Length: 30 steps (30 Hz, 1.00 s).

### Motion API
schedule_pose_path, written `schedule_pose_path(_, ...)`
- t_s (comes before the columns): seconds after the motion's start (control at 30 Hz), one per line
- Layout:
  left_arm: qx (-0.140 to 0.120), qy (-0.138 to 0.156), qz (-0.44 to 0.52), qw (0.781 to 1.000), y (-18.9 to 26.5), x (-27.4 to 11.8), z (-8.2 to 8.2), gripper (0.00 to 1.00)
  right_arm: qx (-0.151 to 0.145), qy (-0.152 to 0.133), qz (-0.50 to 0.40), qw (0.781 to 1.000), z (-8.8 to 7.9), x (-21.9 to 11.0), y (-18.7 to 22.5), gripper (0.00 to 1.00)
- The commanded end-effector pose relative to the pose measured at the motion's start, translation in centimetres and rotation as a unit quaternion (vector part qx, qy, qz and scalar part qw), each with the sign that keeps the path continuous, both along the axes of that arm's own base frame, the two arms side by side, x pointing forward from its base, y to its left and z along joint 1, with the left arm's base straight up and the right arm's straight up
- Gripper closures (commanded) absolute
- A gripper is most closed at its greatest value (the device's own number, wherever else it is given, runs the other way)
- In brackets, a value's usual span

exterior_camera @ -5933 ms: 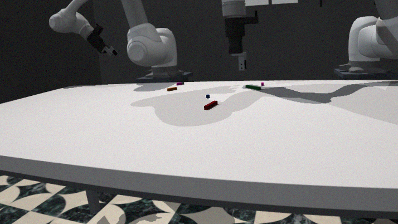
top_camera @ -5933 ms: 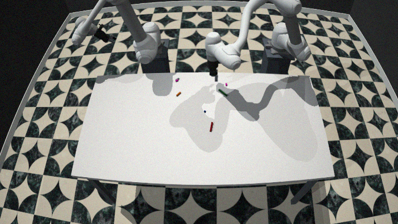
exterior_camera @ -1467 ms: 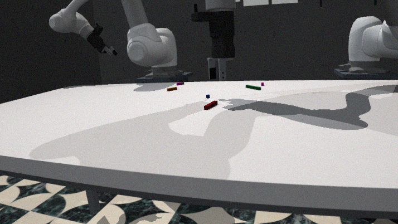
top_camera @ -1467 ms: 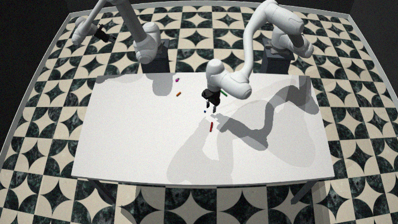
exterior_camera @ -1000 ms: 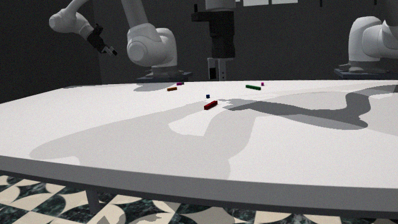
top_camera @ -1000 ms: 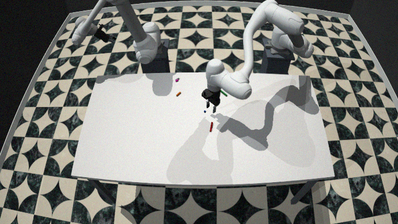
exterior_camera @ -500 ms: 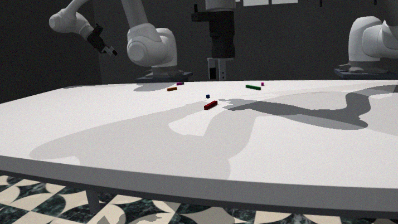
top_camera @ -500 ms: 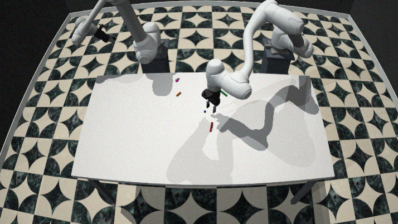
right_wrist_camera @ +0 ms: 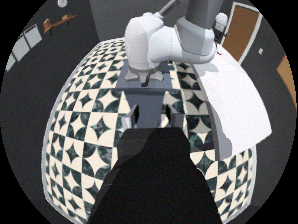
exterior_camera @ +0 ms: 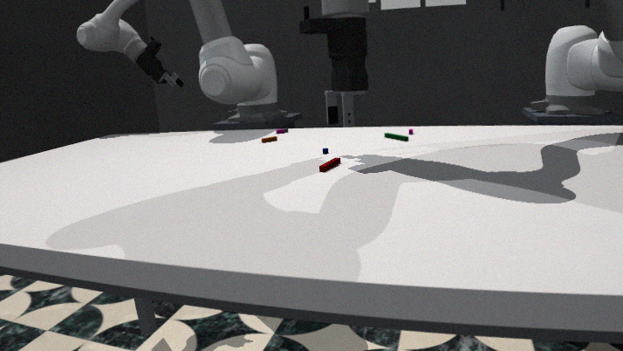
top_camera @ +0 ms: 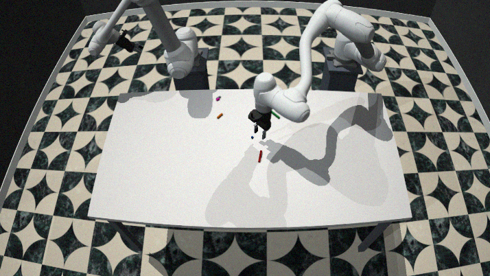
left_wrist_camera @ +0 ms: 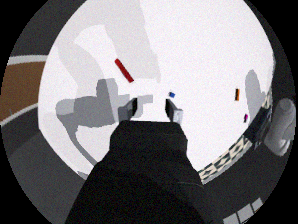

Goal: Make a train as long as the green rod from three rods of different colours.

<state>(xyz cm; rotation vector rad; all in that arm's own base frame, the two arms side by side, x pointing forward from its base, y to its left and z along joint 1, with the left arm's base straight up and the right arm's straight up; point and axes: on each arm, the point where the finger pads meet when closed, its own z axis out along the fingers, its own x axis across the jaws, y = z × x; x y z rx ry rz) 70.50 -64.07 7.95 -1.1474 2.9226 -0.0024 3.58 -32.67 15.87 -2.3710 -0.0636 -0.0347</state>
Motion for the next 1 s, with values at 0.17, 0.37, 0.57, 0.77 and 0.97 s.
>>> schedule_pose_path(0.17, 0.000, 0.002, 0.000, 1.000, 0.1, 0.2, 0.2, 0.00, 0.008, 0.003, 0.001, 1.000, 0.0, -0.3, 0.3, 0.00)
schedule_pose_path(0.37, 0.001, 0.002, -0.061, 0.998, -0.6, -0.1, 0.1, 0.00, 0.008, 0.003, 0.001, 1.000, 0.0, -0.3, 0.3, 0.00)
schedule_pose_path(0.57, 0.001, 0.002, -0.146, 0.989, -1.3, -0.4, 0.2, 0.00, 0.008, 0.003, 0.001, 1.000, 0.0, -0.3, 0.3, 0.00)
schedule_pose_path(0.77, 0.000, 0.002, -0.263, 0.965, -2.1, -0.9, 0.3, 0.00, 0.008, 0.003, 0.001, 1.000, 0.0, -0.3, 0.3, 0.00)
schedule_pose_path(0.97, 0.000, 0.002, -0.357, 0.934, -2.7, -1.2, 0.4, 0.00, 0.008, 0.003, 0.001, 1.000, 0.0, -0.3, 0.3, 0.00)
